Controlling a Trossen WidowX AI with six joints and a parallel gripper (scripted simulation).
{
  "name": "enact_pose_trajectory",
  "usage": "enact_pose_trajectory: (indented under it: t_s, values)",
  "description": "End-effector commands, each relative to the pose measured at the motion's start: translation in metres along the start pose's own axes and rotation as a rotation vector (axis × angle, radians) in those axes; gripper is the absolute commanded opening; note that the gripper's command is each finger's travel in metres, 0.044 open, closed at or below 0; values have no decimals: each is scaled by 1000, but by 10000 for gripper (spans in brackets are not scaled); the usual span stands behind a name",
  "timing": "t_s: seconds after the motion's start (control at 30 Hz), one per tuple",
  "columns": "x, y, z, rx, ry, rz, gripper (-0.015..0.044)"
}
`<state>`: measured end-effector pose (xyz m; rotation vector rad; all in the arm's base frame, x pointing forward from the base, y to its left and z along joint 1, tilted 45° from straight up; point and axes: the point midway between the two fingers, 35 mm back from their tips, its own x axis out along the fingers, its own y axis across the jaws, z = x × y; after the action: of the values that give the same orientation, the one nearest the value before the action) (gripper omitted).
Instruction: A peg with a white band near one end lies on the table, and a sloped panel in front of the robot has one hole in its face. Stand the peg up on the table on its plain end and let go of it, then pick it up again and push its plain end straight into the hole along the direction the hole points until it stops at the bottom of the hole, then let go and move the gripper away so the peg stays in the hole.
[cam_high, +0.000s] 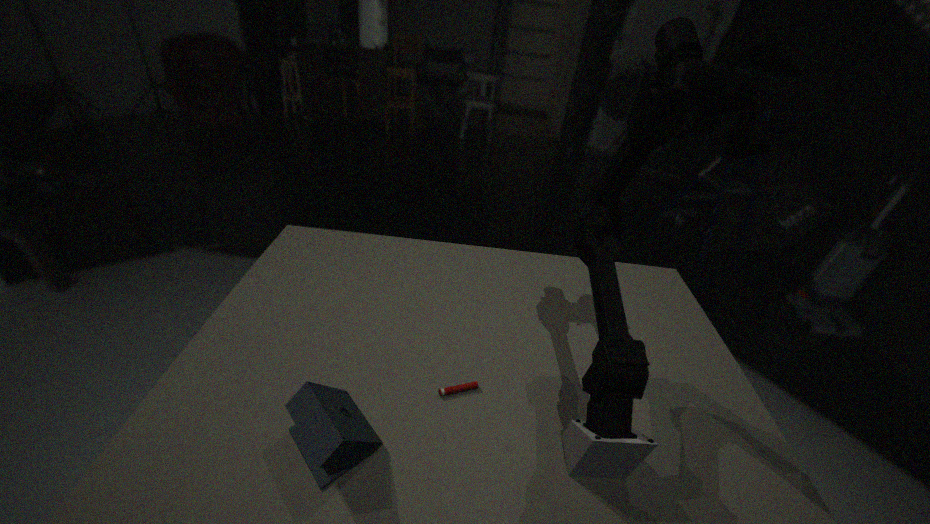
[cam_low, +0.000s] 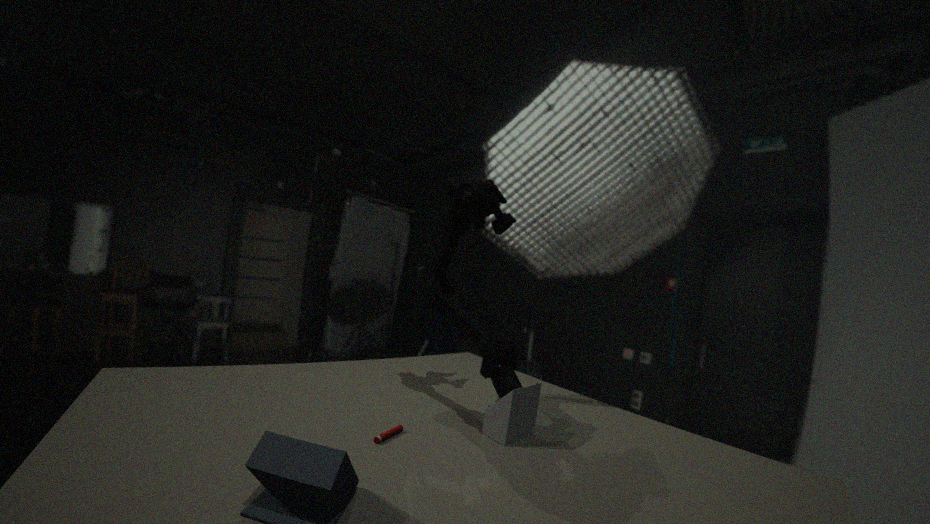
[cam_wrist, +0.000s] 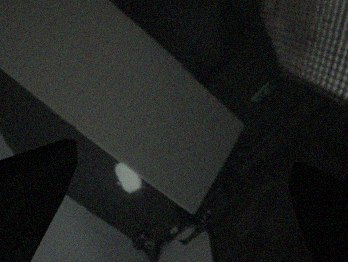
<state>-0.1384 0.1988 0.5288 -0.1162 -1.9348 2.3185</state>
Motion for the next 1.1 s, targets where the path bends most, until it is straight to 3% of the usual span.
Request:
enact_pose_trajectory:
  t_s: [0.0,0.5,1.07]
  values:
    - [0,0,-1,3,4,-1,426]
    - [-44,15,-96,297,384,-120,440]
    - [-134,58,-182,629,833,-297,440]
